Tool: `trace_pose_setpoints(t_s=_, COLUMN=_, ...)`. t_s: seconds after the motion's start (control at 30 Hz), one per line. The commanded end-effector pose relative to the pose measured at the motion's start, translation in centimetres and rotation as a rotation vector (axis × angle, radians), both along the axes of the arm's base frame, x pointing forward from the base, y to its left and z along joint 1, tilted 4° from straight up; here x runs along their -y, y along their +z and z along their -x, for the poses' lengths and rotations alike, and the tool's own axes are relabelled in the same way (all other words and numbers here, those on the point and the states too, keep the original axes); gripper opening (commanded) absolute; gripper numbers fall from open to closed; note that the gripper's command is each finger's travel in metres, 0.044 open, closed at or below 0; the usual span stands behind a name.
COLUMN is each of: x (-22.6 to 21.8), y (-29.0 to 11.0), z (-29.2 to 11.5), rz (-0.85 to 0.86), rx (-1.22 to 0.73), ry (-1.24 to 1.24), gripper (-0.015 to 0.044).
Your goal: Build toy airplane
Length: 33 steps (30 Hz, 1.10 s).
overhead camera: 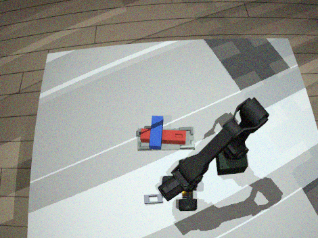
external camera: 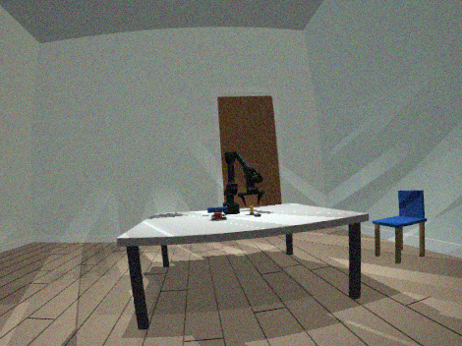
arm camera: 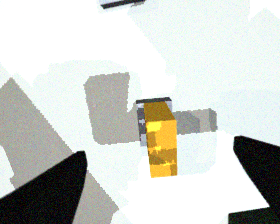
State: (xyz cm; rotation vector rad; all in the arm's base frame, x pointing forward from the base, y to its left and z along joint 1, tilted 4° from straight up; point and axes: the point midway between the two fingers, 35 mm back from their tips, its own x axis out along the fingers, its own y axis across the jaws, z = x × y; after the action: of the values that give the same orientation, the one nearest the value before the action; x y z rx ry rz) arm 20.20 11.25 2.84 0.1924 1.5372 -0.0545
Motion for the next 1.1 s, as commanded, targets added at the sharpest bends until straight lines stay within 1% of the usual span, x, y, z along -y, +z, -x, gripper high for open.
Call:
trace_pose_setpoints(t_s=0.0, x=0.0, y=-0.9, z=0.3, rz=0.002, rx=-0.012, ry=-0.004, gripper=0.0440)
trace_pose_setpoints(t_s=0.73, x=-0.2, y=-4.2, z=0.4, rz=0.002, rx=-0.013, ry=-0.004, gripper=0.0440)
trace_pose_setpoints(t_s=1.07, x=-0.2, y=-4.2, z=0.4, rz=0.002, rx=-0.013, ry=-0.004, gripper=0.0177)
